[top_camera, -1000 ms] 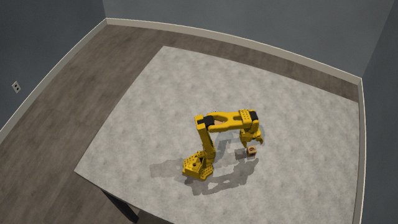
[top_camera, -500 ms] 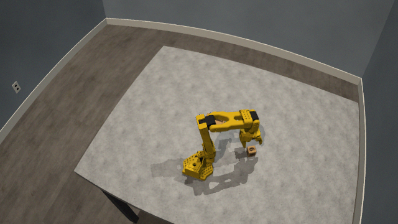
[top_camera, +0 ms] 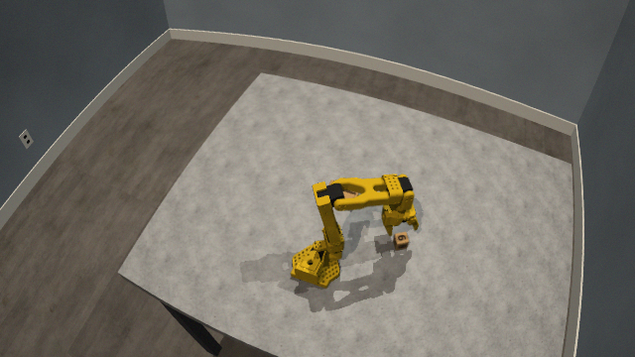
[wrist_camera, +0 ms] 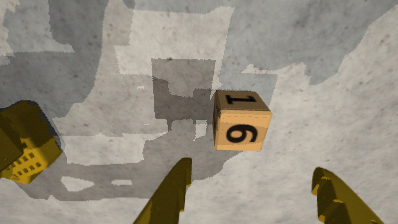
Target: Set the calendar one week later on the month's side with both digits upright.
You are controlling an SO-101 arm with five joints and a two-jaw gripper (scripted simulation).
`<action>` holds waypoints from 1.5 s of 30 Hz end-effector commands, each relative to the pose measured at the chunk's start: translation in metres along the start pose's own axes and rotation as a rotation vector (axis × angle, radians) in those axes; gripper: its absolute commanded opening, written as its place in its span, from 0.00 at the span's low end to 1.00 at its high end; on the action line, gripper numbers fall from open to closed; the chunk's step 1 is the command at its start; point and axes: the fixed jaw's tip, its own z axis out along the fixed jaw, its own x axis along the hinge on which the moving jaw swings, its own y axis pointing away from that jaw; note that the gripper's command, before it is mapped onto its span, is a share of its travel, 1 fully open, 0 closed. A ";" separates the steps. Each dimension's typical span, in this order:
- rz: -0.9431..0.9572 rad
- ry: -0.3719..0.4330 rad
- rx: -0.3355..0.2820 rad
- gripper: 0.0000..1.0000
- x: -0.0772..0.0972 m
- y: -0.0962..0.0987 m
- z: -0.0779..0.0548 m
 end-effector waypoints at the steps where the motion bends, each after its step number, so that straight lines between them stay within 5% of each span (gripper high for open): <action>1: 0.001 -0.003 0.027 0.35 -0.002 -0.004 -0.002; 28: 0.001 -0.003 0.027 0.35 -0.002 -0.005 0.029; 45: 0.001 -0.003 0.027 0.35 -0.002 -0.004 0.037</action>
